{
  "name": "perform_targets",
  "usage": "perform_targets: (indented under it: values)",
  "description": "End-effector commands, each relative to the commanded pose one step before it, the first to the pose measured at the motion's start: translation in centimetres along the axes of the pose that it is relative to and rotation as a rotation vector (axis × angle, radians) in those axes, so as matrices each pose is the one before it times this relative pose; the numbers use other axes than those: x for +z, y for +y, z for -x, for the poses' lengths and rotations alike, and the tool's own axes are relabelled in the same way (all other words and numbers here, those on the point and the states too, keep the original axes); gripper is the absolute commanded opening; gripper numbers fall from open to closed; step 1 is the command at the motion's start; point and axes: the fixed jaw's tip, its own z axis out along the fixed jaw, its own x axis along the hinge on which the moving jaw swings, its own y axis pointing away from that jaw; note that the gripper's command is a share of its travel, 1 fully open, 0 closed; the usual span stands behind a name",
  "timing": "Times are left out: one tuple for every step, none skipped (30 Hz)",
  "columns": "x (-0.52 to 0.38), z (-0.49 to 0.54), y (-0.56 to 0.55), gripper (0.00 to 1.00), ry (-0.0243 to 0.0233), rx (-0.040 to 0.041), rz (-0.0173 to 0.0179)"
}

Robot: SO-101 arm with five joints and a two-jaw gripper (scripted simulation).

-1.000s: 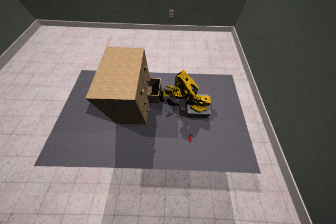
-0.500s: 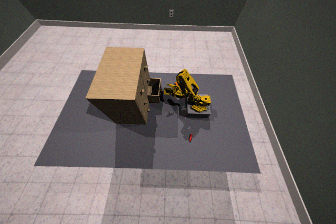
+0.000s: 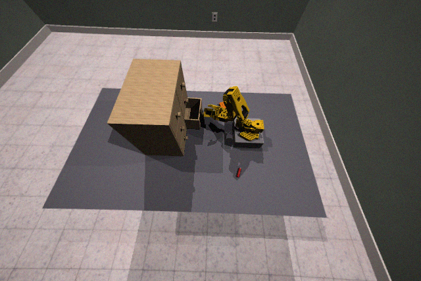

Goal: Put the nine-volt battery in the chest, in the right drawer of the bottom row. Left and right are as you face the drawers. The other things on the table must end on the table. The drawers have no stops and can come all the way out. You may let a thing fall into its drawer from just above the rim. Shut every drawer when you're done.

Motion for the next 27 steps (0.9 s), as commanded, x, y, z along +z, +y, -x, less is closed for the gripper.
perform_targets:
  values:
    - [0.3818, 0.201, -0.474, 0.21, 0.02311, 0.04718, 0.00906]
    - [0.0531, 0.040, -0.038, 0.21, 0.00512, 0.00872, 0.00418]
    - [0.0486, 0.042, -0.039, 0.21, 0.00514, 0.00872, 0.00413]
    - [0.0439, 0.044, -0.040, 0.21, 0.00519, 0.00872, 0.00409]
    - [0.0000, 0.000, 0.000, 0.21, 0.00000, 0.00000, 0.00000]
    - [0.0000, 0.000, 0.000, 0.21, 0.00000, 0.00000, 0.00000]
    - [0.0392, 0.046, -0.041, 0.21, 0.00521, 0.00872, 0.00404]
    - [0.0343, 0.048, -0.042, 0.21, 0.00526, 0.00872, 0.00400]
    - [0.0295, 0.049, -0.042, 0.21, 0.00528, 0.00873, 0.00395]
    - [0.0245, 0.051, -0.043, 0.21, 0.00533, 0.00873, 0.00392]
    - [0.0196, 0.052, -0.043, 0.21, 0.00535, 0.00873, 0.00387]
    - [0.0145, 0.053, -0.044, 0.21, 0.00539, 0.00873, 0.00382]
    - [0.0094, 0.055, -0.044, 0.21, 0.00541, 0.00873, 0.00377]
    - [0.0042, 0.056, -0.044, 0.21, 0.00545, 0.00873, 0.00373]
    - [-0.0009, 0.057, -0.044, 0.21, 0.00547, 0.00874, 0.00368]
    - [-0.0061, 0.057, -0.044, 0.21, 0.00552, 0.00874, 0.00364]
    - [-0.0113, 0.058, -0.044, 0.21, 0.00554, 0.00874, 0.00359]
    - [-0.0166, 0.059, -0.043, 0.21, 0.00558, 0.00874, 0.00355]
    - [-0.0219, 0.059, -0.043, 0.21, 0.00559, 0.00874, 0.00350]
    - [-0.0272, 0.059, -0.042, 0.21, 0.00564, 0.00874, 0.00345]
    - [-0.0325, 0.060, -0.042, 0.21, 0.00565, 0.00875, 0.00340]
    - [0.0000, 0.000, 0.000, 0.21, 0.00000, 0.00000, 0.00000]
    - [0.0000, 0.000, 0.000, 0.21, 0.00000, 0.00000, 0.00000]
    - [-0.0378, 0.059, -0.041, 0.21, 0.00569, 0.00875, 0.00336]
    - [-0.0431, 0.059, -0.040, 0.21, 0.00571, 0.00875, 0.00331]
    - [-0.0484, 0.059, -0.040, 0.21, 0.00575, 0.00875, 0.00326]
    - [-0.0537, 0.059, -0.039, 0.21, 0.00576, 0.00875, 0.00321]
